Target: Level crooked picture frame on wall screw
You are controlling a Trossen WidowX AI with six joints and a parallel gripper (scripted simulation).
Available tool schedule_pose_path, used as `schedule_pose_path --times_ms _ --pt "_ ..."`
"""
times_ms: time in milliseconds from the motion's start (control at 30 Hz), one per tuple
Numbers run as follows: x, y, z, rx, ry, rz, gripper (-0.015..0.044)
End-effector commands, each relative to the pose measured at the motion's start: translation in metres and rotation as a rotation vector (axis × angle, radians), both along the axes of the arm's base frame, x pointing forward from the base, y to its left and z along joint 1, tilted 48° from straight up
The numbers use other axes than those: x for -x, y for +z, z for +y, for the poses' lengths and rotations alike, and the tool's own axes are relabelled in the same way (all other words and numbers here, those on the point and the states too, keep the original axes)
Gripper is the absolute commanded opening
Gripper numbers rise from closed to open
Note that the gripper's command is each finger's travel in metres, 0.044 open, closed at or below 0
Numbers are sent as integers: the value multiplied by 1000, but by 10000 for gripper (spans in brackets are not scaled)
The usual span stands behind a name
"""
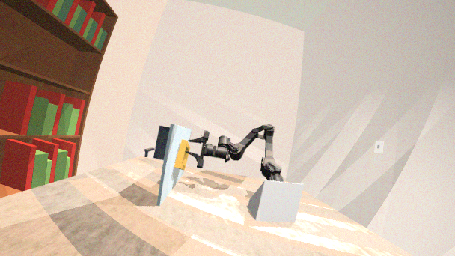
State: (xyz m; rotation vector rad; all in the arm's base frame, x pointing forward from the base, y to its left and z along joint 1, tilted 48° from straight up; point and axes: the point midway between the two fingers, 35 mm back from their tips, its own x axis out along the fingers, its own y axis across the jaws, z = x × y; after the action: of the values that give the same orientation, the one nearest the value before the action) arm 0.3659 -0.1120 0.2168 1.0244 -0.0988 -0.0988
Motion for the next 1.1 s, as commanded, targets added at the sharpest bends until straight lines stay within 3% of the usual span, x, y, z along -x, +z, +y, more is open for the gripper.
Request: schedule_pose_path --times_ms 0,67,267,500,567,1067 --pt "0 1 0 2 -2 -3 260" --pt "0 1 -1 2 -2 -3 260" --pt "0 1 -1 2 -2 -3 103" --pt "0 1 -1 2 -2 -3 56" --pt "0 1 -1 2 -2 -3 3" --pt "0 3 1 2 -2 -3 0"
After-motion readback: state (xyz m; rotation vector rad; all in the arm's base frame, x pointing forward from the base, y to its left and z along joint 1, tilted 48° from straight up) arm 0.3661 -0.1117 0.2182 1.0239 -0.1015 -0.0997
